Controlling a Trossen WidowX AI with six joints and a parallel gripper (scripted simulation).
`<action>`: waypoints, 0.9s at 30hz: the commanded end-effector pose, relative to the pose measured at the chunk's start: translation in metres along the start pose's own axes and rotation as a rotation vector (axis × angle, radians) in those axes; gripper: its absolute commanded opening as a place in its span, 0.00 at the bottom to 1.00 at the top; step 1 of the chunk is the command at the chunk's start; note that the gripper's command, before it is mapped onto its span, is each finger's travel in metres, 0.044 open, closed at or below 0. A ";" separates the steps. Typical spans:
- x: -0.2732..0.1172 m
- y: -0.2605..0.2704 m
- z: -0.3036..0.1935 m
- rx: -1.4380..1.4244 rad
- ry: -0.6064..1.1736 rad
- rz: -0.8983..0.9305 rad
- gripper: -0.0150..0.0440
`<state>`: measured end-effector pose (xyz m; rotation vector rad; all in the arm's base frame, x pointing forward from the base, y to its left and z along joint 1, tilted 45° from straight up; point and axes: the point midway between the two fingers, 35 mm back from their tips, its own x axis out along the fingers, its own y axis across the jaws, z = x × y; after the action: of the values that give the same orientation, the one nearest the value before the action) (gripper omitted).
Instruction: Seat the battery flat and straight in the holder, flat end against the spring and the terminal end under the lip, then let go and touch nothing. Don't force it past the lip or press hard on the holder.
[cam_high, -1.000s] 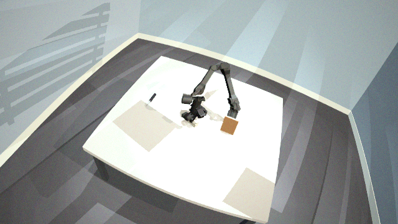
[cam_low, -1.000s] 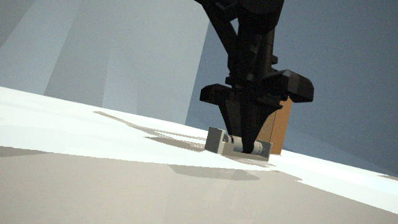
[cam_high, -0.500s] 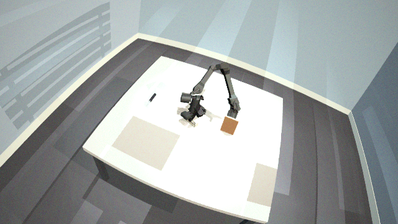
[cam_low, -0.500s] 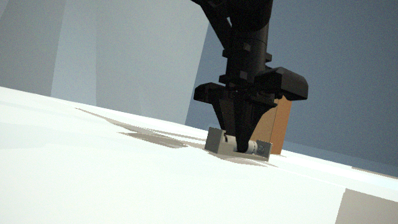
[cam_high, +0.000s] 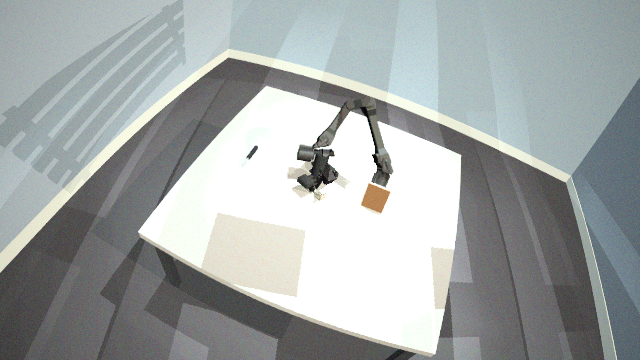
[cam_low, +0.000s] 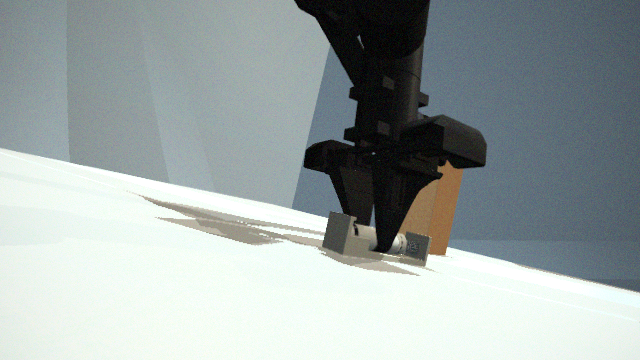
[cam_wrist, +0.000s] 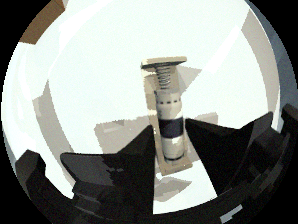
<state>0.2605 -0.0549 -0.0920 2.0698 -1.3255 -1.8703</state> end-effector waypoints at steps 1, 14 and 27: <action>-0.004 -0.001 0.000 0.000 0.002 0.000 0.54; -0.018 -0.002 0.002 -0.005 0.000 0.004 0.62; -0.087 -0.010 0.005 0.001 -0.001 -0.004 1.00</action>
<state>0.2714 0.0050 -0.0334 2.0768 -1.3153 -1.8670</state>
